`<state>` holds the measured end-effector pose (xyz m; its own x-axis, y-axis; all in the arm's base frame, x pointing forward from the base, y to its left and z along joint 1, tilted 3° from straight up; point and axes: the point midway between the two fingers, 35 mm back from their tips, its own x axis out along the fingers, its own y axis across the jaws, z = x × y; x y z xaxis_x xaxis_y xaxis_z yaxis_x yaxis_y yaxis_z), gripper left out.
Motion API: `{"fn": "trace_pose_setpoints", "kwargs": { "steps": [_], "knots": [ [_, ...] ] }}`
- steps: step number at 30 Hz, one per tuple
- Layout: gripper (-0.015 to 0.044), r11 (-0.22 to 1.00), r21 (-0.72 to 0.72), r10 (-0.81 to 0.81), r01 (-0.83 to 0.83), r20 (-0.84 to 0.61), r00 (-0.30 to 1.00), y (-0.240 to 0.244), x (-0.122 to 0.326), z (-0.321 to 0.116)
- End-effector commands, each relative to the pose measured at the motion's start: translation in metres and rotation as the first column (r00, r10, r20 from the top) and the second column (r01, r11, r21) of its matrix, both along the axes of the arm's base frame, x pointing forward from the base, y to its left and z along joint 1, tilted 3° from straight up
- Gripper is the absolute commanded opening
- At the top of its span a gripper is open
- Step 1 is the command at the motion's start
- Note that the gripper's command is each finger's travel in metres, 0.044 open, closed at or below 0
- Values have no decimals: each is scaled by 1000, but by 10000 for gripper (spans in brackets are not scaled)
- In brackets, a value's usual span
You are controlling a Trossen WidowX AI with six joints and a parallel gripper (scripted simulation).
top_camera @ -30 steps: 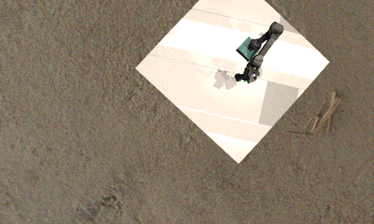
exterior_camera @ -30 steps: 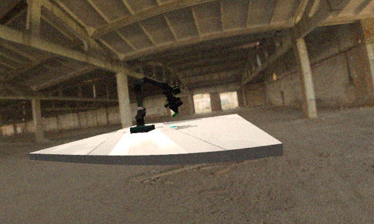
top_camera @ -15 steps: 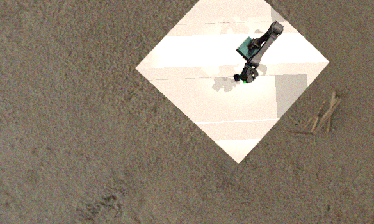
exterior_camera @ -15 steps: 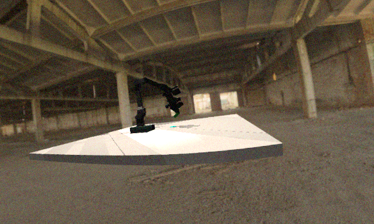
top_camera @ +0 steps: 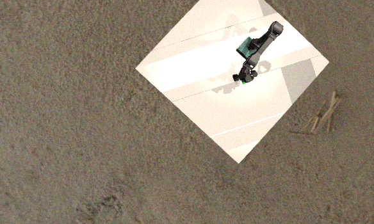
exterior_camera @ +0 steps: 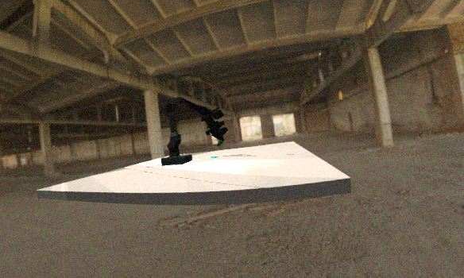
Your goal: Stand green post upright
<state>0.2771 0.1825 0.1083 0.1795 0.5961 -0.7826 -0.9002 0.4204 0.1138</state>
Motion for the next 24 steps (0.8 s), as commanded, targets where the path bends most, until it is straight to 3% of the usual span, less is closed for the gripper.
{"fn": "trace_pose_setpoints", "kwargs": {
  "steps": [1, 24],
  "knots": [
    [23, 1000, 28, -9, 9, 3, 1000, 0, 2, 0],
    [23, 984, 173, -41, 34, 40, 998, -3, 9, -1]
  ]
}}
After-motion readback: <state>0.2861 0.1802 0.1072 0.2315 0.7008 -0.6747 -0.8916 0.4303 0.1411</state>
